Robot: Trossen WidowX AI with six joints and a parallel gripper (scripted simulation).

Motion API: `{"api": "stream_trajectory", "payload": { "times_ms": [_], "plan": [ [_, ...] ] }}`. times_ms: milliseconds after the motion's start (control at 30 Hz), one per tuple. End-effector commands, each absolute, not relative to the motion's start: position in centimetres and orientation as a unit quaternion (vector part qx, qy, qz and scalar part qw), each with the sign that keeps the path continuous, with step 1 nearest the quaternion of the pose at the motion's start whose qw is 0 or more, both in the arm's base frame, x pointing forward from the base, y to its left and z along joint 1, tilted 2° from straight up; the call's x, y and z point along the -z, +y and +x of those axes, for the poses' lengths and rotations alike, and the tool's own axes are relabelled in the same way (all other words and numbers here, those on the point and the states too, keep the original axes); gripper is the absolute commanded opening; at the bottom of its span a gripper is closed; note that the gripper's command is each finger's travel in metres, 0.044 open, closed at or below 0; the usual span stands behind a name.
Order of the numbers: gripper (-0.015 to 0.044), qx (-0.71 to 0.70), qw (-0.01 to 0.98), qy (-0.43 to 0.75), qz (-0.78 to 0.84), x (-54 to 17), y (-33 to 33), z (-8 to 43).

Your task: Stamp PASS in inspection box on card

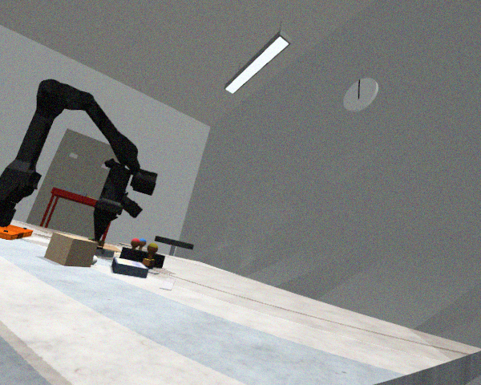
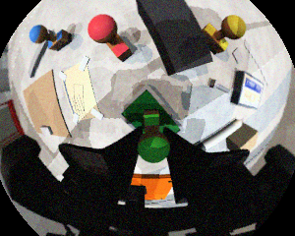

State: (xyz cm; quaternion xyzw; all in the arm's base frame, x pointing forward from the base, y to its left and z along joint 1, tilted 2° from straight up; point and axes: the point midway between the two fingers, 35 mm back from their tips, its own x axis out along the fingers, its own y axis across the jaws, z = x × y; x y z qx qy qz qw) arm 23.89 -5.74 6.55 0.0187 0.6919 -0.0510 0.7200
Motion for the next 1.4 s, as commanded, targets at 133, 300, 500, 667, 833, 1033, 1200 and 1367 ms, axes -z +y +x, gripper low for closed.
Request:
{"api": "stream_trajectory", "payload": {
  "times_ms": [133, 300, 500, 667, 833, 1033, 1200, 1367],
  "plan": [
    [0.0000, 0.053, 0.720, 0.692, 0.017, -7.0, -5.8, 23.9],
    [0.0000, 0.053, 0.720, 0.692, 0.017, -7.2, -5.8, 23.9],
    [0.0000, 0.053, 0.720, 0.692, 0.017, -8.0, -5.8, 23.9],
    [0.0000, 0.053, 0.720, 0.692, 0.017, -8.8, -5.8, 23.9],
    [0.0000, 0.053, 0.720, 0.692, 0.017, -9.6, -5.8, 23.9],
    [0.0000, 0.053, 0.720, 0.692, 0.017, -10.6, -5.7, 23.8],
    [0.0000, 0.053, 0.720, 0.692, 0.017, -11.4, -5.7, 23.8],
    [0.0000, 0.053, 0.720, 0.692, 0.017, -12.1, -5.7, 23.7]
  ]
}}
